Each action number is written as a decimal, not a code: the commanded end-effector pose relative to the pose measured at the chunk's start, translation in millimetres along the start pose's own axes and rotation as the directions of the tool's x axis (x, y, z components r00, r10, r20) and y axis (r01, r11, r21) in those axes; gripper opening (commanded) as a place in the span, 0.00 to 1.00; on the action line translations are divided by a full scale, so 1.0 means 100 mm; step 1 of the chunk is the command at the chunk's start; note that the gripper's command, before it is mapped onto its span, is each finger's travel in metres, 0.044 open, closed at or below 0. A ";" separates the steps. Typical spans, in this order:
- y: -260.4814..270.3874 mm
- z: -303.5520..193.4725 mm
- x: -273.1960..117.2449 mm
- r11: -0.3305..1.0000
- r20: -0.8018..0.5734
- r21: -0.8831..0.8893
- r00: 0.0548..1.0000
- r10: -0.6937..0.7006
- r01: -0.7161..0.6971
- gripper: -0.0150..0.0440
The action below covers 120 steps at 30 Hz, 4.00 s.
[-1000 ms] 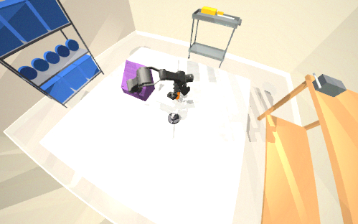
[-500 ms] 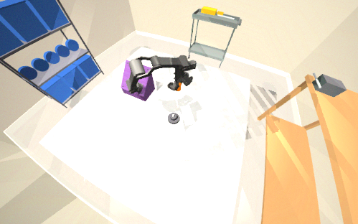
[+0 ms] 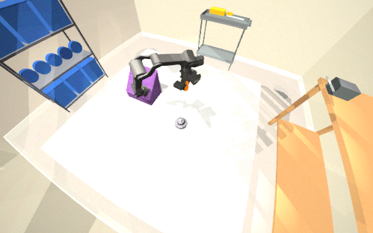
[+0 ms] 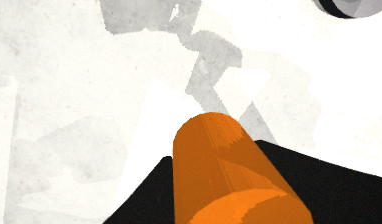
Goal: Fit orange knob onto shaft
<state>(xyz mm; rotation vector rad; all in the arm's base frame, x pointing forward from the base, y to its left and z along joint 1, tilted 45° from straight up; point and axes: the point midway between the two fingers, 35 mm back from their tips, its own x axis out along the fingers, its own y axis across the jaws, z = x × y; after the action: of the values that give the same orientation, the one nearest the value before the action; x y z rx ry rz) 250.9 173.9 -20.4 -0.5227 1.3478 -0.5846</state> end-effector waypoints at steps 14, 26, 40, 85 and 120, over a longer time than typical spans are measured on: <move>-0.13 0.00 -0.29 0.953 -0.007 -0.001 0.953 0.302 -0.302 0.25; -0.22 0.01 -0.54 0.847 -0.010 0.001 0.847 0.532 -0.532 0.25; -0.35 0.01 -0.89 0.615 -0.005 -0.003 0.615 0.789 -0.789 0.25; -0.37 0.02 -0.84 0.548 -0.005 0.003 0.548 0.836 -0.836 0.25; -0.21 0.01 -0.28 0.934 -0.003 -0.003 0.934 0.356 -0.356 0.25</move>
<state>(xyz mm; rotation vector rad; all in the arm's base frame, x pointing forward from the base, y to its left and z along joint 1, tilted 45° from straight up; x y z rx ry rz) 243.6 173.7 16.0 -0.2239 1.4256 -0.2370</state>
